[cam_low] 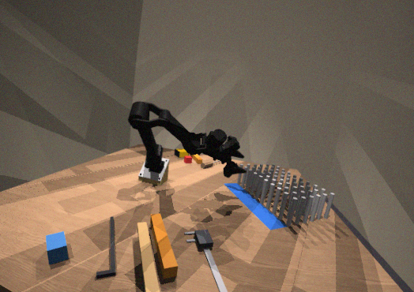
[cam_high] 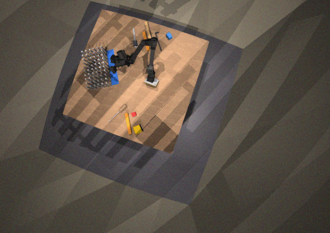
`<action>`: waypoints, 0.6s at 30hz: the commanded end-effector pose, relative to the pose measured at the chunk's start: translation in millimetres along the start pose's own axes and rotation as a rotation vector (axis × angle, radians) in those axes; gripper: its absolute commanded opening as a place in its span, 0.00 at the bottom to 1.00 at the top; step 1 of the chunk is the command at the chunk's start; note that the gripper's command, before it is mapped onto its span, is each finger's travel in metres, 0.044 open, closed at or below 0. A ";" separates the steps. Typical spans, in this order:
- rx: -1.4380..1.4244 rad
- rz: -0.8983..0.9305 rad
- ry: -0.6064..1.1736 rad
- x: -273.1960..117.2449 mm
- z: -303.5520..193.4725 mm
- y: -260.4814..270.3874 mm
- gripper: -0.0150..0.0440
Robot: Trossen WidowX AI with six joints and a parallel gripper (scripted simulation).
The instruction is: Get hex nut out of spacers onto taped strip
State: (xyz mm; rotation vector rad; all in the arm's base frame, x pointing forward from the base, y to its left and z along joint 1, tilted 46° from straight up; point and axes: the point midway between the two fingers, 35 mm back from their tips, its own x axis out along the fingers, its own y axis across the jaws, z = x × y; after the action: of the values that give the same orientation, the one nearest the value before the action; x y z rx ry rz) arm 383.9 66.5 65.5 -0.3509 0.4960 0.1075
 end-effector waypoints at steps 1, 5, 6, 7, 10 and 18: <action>0.004 -0.003 0.001 0.2 -0.5 -0.5 1.00; 0.133 0.047 0.060 9.0 -9.2 26.2 1.00; 0.200 0.069 0.094 12.9 -14.4 40.5 1.00; 0.267 0.087 0.131 16.3 -20.0 55.1 1.00; 0.453 0.117 0.245 22.9 -38.8 97.1 1.00; 0.972 0.019 0.509 25.2 -84.9 181.1 1.00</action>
State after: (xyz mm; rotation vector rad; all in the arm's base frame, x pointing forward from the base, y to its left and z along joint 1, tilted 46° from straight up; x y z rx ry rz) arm 356.9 172.6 -31.1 0.3439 0.8667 -0.0270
